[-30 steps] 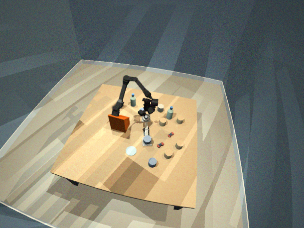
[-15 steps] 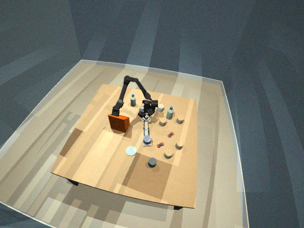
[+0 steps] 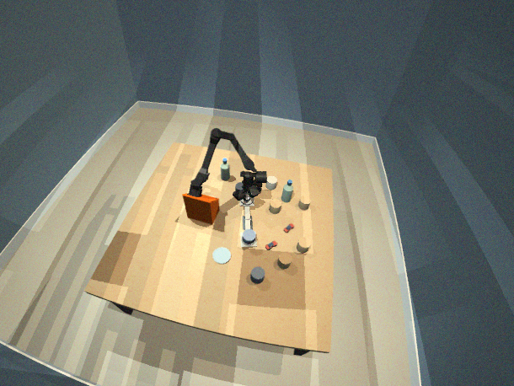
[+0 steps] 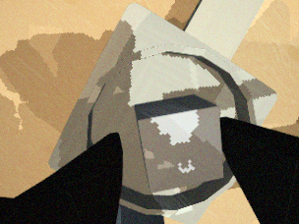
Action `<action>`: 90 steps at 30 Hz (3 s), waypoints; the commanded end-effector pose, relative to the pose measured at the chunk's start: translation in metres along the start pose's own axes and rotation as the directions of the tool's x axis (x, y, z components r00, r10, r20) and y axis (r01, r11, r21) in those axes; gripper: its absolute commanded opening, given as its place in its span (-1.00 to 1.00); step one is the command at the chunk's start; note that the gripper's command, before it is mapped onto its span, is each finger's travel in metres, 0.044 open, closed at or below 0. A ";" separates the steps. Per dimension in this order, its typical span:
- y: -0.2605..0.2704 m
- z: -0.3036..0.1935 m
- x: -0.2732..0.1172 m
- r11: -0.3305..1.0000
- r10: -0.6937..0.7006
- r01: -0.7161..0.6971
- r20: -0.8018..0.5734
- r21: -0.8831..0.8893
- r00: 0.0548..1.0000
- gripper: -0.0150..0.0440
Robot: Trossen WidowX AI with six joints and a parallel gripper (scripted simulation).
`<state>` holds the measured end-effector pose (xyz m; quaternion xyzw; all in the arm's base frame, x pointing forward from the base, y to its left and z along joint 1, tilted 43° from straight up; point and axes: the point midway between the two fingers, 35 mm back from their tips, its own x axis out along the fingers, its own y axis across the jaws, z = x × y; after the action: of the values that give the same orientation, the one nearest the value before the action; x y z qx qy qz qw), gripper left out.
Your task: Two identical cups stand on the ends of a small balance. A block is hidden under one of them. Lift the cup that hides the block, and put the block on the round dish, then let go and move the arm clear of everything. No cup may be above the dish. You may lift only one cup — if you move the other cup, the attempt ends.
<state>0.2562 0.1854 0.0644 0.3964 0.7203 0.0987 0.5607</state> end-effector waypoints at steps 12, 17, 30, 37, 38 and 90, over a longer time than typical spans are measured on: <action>-0.002 0.000 0.002 1.000 -0.006 0.006 -0.002 0.006 1.000 -0.08; -0.002 0.002 -0.007 1.000 -0.008 0.008 -0.001 0.006 1.000 -0.46; -0.002 0.002 -0.089 1.000 -0.011 0.011 0.001 0.006 1.000 -0.49; -0.003 0.004 -0.092 1.000 -0.012 0.011 0.002 0.006 1.000 -0.49; -0.005 0.007 -0.092 1.000 -0.013 0.013 0.004 0.006 1.000 -0.49; -0.205 0.167 -0.054 0.997 -0.061 0.059 0.053 0.049 0.997 -0.49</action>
<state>0.3149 -0.0294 -0.0600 0.3924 0.7175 0.0522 0.5732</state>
